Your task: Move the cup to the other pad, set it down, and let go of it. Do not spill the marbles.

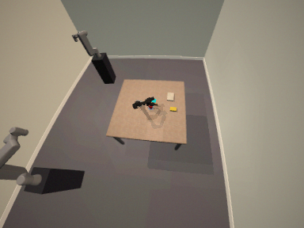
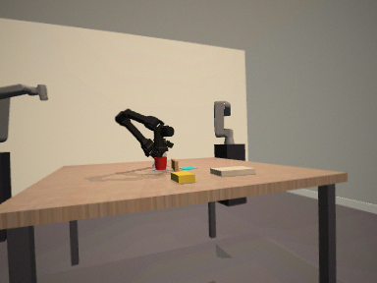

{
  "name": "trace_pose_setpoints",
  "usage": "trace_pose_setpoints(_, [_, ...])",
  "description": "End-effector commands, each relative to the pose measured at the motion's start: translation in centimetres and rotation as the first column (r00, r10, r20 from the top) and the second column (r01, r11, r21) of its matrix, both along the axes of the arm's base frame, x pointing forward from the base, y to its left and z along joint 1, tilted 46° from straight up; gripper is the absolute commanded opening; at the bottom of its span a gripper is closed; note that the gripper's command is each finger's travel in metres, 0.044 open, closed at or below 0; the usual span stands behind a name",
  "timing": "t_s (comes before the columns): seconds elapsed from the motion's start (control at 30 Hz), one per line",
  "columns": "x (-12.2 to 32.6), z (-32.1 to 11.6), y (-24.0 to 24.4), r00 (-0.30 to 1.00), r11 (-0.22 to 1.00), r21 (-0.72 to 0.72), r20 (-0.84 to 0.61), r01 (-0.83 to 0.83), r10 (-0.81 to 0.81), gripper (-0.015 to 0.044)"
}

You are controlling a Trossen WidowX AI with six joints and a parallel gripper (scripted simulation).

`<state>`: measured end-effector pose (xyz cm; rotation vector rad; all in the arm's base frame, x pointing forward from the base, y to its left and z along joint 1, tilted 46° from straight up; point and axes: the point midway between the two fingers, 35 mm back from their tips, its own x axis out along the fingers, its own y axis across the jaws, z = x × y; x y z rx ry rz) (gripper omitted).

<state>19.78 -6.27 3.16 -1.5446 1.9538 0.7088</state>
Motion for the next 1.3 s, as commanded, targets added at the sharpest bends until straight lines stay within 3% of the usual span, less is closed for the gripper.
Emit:
trace_pose_setpoints(0.0, [0.1, 0.3, 0.3, 1.0, 1.0, 0.001, 0.0, 0.002, -0.002, 0.0])
trace_pose_setpoints(0.9, [1.9, 5.4, 5.4, 1.0, 1.0, -0.001, -0.001, -0.003, 0.003, 0.0])
trace_pose_setpoints(1.27, [2.0, 5.4, 5.2, 1.0, 1.0, -0.004, -0.003, -0.008, 0.008, 0.0])
